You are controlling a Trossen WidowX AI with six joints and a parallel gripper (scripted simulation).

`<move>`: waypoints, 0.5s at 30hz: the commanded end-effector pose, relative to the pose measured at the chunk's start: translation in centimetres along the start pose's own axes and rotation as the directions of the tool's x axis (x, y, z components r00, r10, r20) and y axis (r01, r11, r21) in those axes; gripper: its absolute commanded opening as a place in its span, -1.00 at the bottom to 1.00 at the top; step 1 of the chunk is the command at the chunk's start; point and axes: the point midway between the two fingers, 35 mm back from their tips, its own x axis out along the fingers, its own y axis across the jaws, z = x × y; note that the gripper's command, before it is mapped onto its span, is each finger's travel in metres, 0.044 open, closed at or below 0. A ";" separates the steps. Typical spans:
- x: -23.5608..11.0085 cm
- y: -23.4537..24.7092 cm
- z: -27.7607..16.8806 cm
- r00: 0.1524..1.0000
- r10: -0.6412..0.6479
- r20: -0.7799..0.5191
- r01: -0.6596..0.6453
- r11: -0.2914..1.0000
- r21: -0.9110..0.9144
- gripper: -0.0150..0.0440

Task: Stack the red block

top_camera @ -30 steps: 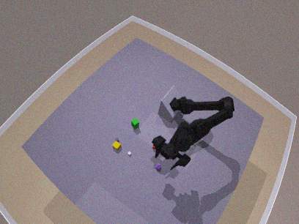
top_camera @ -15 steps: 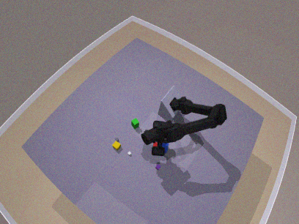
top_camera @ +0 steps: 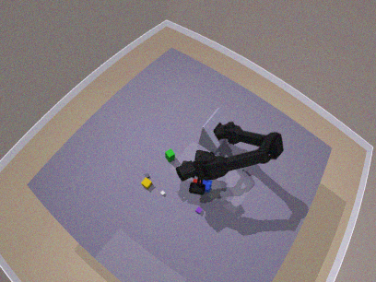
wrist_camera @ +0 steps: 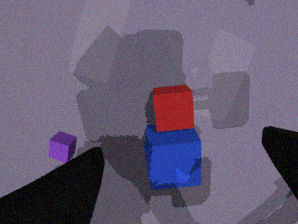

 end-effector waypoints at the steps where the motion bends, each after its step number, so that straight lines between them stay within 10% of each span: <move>1: 1.7 -0.1 0.0 1.000 -0.009 -0.002 0.009 1.000 0.004 1.00; 15: 5.0 0.0 -0.4 1.000 -0.008 -0.006 0.008 1.000 0.003 1.00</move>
